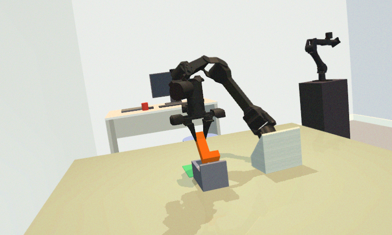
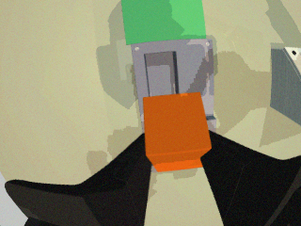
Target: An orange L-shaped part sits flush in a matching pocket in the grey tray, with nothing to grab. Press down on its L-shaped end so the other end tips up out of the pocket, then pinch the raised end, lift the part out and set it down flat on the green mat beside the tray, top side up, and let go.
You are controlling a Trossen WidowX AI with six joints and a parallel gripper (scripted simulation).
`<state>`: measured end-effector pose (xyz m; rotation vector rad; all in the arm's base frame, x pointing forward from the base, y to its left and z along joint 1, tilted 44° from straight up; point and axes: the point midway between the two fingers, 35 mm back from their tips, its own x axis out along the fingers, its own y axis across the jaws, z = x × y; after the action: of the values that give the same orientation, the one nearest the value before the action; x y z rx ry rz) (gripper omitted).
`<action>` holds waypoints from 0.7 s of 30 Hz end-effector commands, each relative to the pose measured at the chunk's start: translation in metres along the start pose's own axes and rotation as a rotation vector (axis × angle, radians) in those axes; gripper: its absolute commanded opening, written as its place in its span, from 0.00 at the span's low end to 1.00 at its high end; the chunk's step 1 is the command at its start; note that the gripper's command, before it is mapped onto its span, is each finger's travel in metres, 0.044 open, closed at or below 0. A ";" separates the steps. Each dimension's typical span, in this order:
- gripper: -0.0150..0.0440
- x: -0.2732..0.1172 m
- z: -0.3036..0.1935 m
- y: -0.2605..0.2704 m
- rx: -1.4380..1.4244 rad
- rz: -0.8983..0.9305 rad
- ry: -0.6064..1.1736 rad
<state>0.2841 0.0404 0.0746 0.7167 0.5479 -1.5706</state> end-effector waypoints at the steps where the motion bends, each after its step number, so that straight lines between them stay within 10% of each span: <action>1: 0.25 -0.003 0.000 0.000 0.005 -0.001 0.004; 21: 0.25 -0.002 0.076 -0.004 0.004 -0.002 0.000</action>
<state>0.2739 -0.0027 0.1215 0.7294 0.5439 -1.5710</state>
